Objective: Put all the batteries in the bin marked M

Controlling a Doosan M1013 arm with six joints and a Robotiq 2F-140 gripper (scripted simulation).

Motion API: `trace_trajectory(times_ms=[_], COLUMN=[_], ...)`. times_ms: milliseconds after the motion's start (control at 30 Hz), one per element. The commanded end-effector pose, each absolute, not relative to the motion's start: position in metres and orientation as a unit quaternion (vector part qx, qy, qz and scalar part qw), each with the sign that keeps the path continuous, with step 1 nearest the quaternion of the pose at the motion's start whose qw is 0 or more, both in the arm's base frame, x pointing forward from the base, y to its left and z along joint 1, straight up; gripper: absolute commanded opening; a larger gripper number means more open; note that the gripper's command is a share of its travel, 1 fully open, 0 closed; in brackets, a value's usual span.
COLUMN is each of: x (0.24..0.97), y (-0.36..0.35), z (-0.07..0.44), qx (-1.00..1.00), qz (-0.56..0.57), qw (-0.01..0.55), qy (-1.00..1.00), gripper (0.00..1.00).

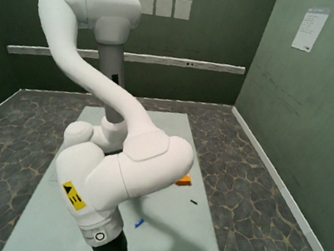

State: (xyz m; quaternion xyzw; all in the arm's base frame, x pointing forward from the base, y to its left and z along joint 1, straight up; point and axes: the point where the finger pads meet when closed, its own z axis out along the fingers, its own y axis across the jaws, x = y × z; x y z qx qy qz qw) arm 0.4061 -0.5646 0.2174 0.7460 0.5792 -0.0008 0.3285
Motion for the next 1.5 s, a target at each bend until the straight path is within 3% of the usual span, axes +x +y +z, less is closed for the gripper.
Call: trace_trajectory(times_ms=[0, 1467], x=[0.424, 0.520], y=[-0.544, -0.353], z=[0.216, 0.204], qx=[0.755, 0.864], qz=[0.009, 0.120], qw=[0.322, 0.196], qy=[0.571, 0.448], gripper=[0.15, 0.15])
